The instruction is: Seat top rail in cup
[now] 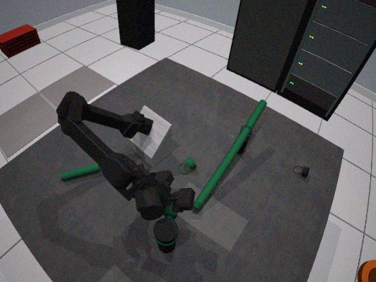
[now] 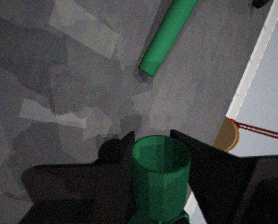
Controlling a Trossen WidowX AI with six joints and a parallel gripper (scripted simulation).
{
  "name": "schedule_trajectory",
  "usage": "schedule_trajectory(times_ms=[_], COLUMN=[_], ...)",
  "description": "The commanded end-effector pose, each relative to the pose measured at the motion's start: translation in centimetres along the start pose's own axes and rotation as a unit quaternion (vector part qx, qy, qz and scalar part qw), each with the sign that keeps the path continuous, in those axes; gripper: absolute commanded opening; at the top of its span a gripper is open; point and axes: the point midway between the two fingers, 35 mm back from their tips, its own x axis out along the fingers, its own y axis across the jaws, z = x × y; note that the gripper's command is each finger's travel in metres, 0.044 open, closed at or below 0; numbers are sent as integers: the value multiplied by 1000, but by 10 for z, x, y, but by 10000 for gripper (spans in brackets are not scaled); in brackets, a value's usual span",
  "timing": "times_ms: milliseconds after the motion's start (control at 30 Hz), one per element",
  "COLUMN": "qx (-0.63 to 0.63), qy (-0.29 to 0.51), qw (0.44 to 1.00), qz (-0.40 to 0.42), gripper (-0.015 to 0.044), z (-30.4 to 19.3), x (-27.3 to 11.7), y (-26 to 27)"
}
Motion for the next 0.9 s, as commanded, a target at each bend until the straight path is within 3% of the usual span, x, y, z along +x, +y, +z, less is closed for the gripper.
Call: schedule_trajectory(times_ms=[0, 867], qx=[22, 105], qy=[14, 61], qw=[1000, 993], qz=[-1, -1], gripper=[0, 0], z=[-1, -3], x=[2, 11], y=[-4, -20])
